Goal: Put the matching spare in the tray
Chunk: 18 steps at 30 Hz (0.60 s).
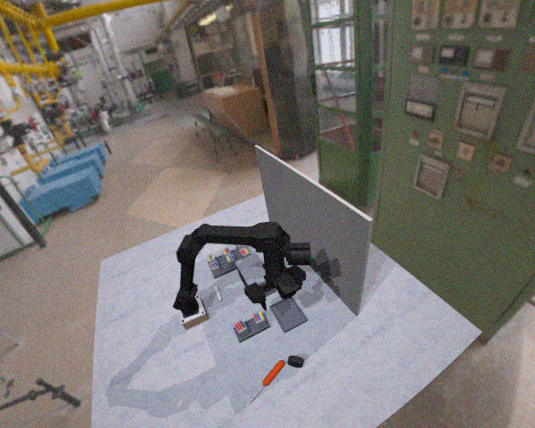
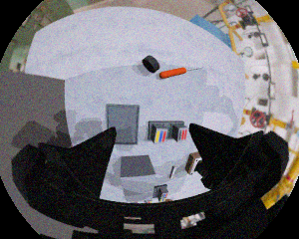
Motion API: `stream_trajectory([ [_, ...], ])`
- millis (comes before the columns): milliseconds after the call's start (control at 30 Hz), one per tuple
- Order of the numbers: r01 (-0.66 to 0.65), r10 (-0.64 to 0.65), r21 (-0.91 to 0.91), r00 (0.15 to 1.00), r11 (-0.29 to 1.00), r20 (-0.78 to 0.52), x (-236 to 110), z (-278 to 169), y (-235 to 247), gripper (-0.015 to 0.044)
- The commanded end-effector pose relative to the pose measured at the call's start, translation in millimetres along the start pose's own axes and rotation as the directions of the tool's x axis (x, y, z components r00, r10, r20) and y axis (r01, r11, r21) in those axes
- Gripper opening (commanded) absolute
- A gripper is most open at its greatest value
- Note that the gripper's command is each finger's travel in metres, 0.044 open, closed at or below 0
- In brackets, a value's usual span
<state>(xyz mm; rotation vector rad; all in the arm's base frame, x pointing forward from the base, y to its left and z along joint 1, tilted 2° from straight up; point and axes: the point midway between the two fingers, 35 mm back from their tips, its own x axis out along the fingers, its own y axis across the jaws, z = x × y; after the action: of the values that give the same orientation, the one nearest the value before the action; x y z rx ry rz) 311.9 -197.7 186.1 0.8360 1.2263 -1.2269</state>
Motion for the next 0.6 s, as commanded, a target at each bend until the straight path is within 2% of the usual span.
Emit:
stream_trajectory([
  [0, -0.053, 0.056, -0.274, 0.998, 0.96, 0.001, -16, -35, 32, 0.044],
  [100, -0.085, 0.089, -0.451, 0.996, 0.888, -0.012, -26, -62, 51, 0.044],
  [167, -0.114, 0.117, -0.603, 0.993, 0.789, -0.035, -35, -89, 66, 0.044],
  [333, -0.171, 0.171, -0.895, 0.979, 0.412, -0.108, -61, -167, 94, 0.044],
  [433, -0.186, 0.188, -0.972, 0.97, 0.144, -0.157, -75, -214, 102, 0.044],
  [500, -0.189, 0.189, -0.979, 0.967, 0.081, -0.171, -78, -226, 103, 0.044],
  [567, -0.189, 0.189, -0.979, 0.967, 0.081, -0.171, -78, -226, 103, 0.044],
])
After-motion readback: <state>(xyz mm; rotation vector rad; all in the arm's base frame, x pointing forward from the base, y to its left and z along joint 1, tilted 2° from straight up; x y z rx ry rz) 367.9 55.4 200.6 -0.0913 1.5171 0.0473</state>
